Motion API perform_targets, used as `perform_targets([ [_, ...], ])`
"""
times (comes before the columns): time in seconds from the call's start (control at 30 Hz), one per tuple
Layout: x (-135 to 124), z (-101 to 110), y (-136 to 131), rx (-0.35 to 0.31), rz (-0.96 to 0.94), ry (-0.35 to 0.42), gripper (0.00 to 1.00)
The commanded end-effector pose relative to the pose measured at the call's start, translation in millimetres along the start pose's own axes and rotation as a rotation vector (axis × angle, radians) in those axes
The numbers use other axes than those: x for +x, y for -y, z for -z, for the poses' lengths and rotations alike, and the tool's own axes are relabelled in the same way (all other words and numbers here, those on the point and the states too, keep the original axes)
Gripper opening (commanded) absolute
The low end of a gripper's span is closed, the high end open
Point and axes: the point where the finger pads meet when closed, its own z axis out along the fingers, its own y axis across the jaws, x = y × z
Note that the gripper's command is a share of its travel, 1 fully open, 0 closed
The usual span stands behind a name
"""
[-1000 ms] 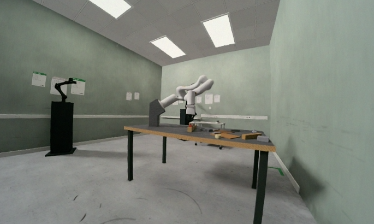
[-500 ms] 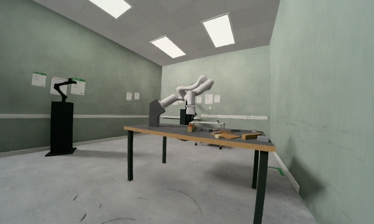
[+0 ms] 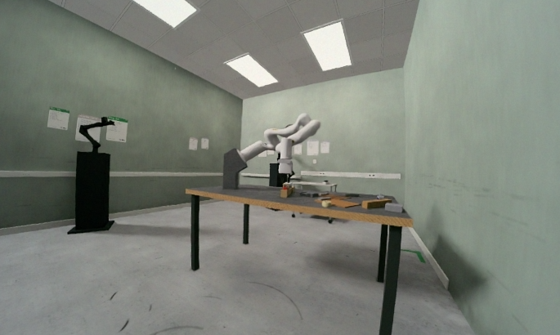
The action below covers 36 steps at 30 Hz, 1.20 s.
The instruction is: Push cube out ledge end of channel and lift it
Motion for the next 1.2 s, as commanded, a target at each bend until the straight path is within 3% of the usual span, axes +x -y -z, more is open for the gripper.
perform_targets([
  [0.0,1,-22,0,0.001,0.0,-0.001,0.44],
  [0.7,1,-51,0,0.001,0.0,-0.001,0.44],
  [1.17,1,-52,0,0.001,0.0,-0.001,0.44],
])
